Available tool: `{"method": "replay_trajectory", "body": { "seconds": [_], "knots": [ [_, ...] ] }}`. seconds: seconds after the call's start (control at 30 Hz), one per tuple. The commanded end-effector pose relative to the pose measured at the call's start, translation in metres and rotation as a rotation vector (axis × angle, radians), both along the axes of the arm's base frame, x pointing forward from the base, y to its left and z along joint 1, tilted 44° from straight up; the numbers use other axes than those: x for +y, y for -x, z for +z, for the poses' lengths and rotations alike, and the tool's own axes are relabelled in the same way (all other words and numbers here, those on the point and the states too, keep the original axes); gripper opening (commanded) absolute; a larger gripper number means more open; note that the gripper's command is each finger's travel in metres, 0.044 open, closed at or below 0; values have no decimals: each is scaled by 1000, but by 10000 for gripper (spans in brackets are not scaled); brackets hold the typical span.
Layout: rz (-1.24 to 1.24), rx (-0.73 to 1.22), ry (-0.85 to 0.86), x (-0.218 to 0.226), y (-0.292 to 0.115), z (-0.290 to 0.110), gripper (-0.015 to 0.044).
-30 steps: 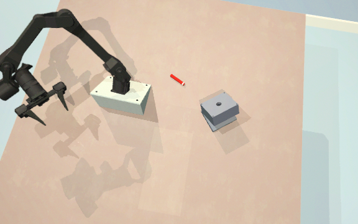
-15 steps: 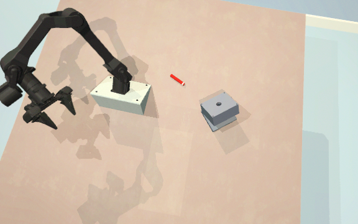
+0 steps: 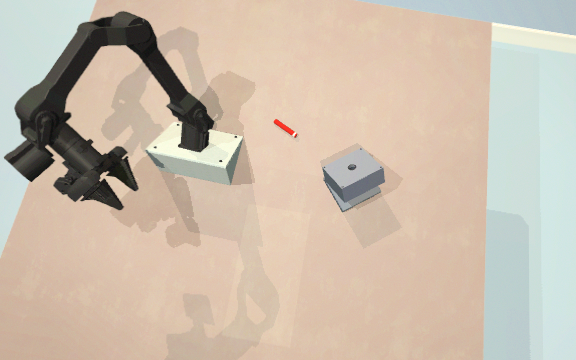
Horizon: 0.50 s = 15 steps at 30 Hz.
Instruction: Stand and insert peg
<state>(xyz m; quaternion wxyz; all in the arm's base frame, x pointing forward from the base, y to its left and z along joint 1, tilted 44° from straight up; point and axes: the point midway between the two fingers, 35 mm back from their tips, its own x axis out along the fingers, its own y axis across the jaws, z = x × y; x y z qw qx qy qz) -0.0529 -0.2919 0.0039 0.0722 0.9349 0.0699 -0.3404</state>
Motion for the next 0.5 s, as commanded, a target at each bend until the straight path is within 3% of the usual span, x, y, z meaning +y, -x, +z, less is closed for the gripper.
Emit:
{"method": "replay_trajectory", "body": {
  "seconds": [0.0,0.47],
  "knots": [
    [93,-11,66,0,-15,2,440],
    [477,-50,344,-2,-71,13,440]
  ]
}}
